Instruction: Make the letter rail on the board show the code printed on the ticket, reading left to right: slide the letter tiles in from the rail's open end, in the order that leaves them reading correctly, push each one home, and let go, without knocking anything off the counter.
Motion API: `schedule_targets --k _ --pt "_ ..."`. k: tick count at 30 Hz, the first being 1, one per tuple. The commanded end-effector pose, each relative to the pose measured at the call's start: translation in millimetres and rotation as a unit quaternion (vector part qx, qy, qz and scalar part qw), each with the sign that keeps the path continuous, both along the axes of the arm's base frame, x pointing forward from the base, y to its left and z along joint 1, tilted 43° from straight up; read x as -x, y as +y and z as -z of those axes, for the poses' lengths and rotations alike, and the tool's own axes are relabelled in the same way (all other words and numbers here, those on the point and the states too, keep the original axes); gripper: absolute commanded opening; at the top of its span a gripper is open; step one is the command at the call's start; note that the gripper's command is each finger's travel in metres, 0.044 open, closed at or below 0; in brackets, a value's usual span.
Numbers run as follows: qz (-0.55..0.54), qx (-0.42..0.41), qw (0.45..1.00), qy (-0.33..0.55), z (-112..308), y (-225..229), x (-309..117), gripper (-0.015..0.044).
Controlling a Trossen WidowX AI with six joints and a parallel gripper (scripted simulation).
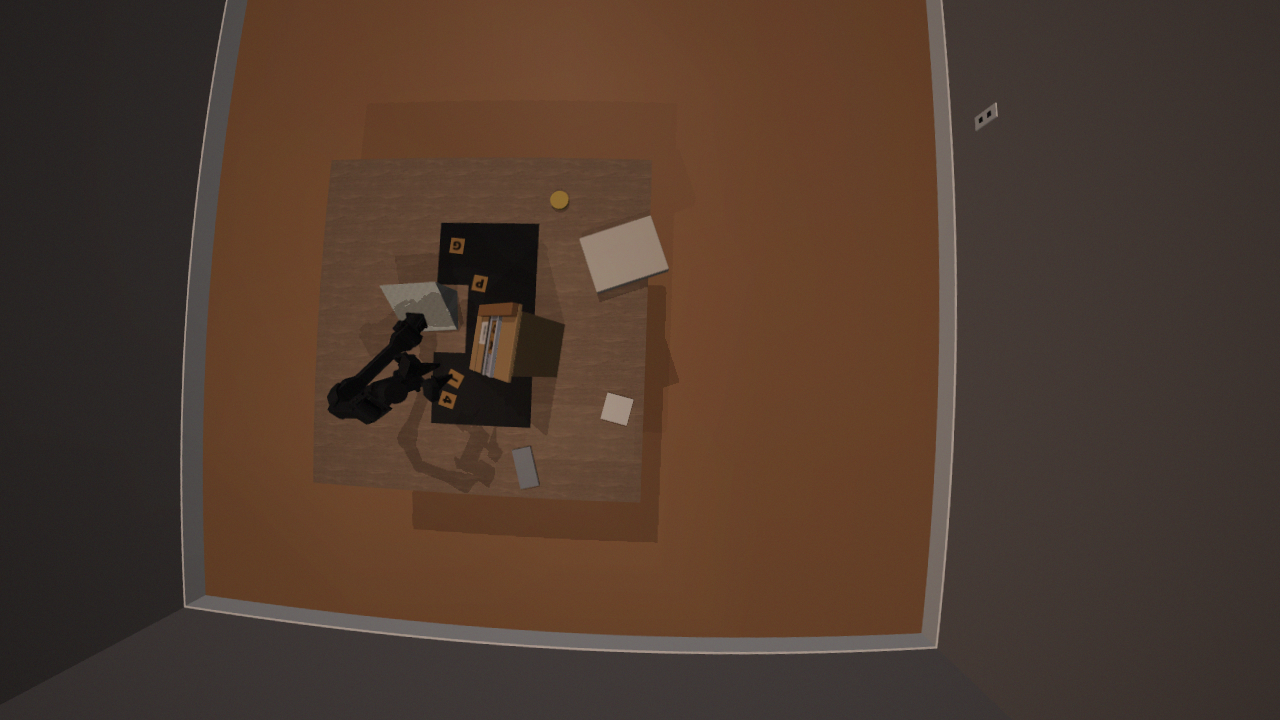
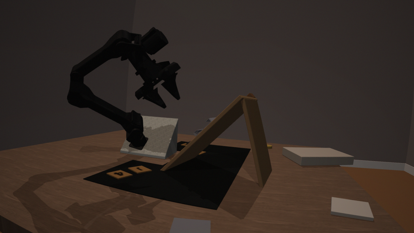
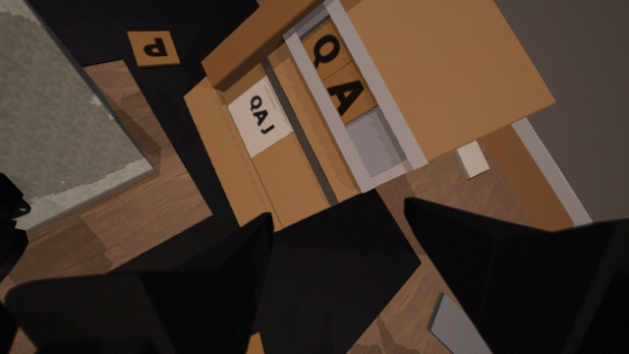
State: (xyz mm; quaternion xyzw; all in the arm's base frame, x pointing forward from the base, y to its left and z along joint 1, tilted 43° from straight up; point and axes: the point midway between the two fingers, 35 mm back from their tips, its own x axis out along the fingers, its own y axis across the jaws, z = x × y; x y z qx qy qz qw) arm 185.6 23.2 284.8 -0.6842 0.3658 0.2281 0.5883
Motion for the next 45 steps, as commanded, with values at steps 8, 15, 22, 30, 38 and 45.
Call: schedule_targets --k 8,15,22,30,38,45 --pt "0.542 -0.145 0.817 -0.132 64 -104 24 0.0340" --pt "0.697 -0.169 0.664 -0.210 90 -135 49 0.0340" --pt "0.719 -0.171 0.635 -0.224 96 -138 52 0.0340" --pt "0.719 -0.171 0.635 -0.224 97 -137 51 0.0340" --pt "0.719 -0.172 0.635 -0.224 99 -138 50 0.0340" --pt "0.719 -0.172 0.635 -0.224 117 -154 47 0.0340"
